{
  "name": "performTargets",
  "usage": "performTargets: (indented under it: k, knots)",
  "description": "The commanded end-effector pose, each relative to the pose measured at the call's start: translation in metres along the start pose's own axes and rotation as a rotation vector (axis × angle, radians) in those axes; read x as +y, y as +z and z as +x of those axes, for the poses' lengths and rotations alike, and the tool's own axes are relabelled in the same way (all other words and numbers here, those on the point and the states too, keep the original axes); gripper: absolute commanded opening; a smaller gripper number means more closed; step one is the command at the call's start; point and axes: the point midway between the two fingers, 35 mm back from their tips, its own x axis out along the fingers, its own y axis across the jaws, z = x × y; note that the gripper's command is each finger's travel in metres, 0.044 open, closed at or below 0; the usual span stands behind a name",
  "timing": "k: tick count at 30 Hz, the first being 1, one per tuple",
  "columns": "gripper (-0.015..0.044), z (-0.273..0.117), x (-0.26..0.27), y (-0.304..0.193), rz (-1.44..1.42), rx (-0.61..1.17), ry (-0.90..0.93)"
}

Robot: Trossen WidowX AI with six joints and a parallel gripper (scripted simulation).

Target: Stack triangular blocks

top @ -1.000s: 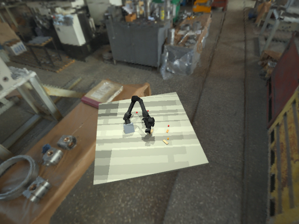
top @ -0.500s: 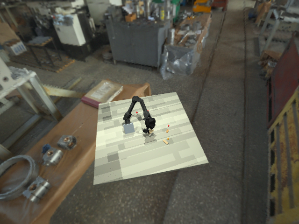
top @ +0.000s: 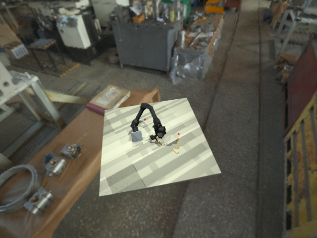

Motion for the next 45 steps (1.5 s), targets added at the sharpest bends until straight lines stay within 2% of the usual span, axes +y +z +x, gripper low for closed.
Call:
performTargets:
  k: [1, 34, 45]
  knots:
    - [0.0000, -0.001, 0.002, 0.001, 0.141, 0.021, -0.005]
    - [0.0000, -0.015, 0.007, -0.001, 1.264, 0.141, -0.156]
    - [0.0000, -0.019, 0.015, -0.006, 1.288, 0.139, -0.159]
